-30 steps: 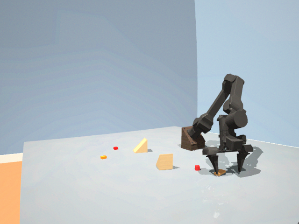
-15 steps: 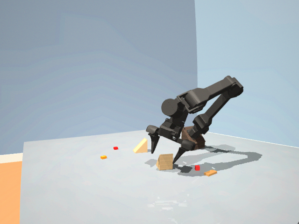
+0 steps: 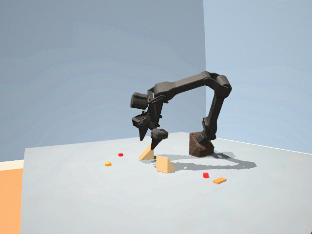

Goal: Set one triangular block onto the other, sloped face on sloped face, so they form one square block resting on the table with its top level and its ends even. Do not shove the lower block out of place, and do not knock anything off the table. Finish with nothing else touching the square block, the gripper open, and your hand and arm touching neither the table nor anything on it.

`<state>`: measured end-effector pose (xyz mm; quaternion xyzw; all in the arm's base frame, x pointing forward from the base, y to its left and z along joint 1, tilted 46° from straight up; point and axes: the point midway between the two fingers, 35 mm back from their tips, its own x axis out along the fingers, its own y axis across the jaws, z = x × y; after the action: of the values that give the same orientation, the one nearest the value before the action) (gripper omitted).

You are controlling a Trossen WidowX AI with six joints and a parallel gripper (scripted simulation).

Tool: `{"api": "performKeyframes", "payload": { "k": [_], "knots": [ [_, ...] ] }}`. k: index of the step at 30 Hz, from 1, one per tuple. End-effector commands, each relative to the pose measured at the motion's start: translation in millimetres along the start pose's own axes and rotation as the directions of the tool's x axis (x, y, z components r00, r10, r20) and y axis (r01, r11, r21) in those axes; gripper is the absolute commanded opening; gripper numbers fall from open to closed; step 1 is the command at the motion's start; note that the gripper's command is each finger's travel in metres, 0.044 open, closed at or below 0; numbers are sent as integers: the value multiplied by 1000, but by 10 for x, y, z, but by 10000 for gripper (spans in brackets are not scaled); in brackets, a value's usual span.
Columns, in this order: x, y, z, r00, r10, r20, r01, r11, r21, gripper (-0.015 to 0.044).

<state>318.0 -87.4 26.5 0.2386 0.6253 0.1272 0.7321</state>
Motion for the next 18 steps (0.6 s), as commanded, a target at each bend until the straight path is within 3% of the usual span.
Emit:
{"api": "performKeyframes", "payload": {
  "k": [1, 6, 18],
  "knots": [
    [6, -507, -251, 995, 76, -62, -66, 988, 138, 440],
    [28, -1042, -710, 965, 244, -95, -203, 927, 316, 440],
    [118, -1040, -716, 964, 250, -94, -209, 923, 323, 440]
  ]
}}
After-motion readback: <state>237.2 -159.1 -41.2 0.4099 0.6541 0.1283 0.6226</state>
